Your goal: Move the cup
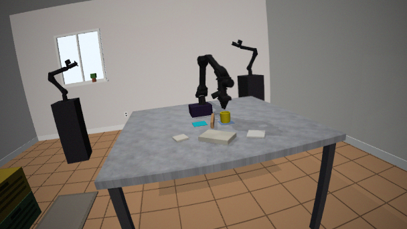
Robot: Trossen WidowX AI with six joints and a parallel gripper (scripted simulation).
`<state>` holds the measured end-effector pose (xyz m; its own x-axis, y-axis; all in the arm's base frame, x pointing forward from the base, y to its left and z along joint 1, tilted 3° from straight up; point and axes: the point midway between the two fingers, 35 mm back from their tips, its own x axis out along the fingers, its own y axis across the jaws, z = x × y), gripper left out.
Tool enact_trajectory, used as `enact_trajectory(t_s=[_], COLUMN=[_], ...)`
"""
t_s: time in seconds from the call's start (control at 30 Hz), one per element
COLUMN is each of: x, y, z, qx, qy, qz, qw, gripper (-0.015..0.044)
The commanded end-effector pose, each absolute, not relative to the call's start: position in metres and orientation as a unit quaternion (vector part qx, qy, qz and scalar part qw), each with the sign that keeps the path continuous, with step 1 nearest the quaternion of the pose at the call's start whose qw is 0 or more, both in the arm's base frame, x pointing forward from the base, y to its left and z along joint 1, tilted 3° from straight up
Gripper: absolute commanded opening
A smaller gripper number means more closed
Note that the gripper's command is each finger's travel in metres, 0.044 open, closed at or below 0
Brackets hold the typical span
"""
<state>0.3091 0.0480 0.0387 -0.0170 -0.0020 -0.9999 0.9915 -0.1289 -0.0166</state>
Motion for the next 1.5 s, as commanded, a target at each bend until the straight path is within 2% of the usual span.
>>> enact_trajectory(t_s=[0.0, 1.27, 1.47], x=[0.308, 0.306, 0.307], y=[0.049, 0.049, 0.048], z=[0.031, -0.02, -0.018], qx=[0.527, 0.527, 0.526], qy=[0.47, 0.47, 0.47], qz=[-0.538, -0.538, -0.537], qw=[0.46, 0.46, 0.463], gripper=[0.0167, 0.0167, 0.0127])
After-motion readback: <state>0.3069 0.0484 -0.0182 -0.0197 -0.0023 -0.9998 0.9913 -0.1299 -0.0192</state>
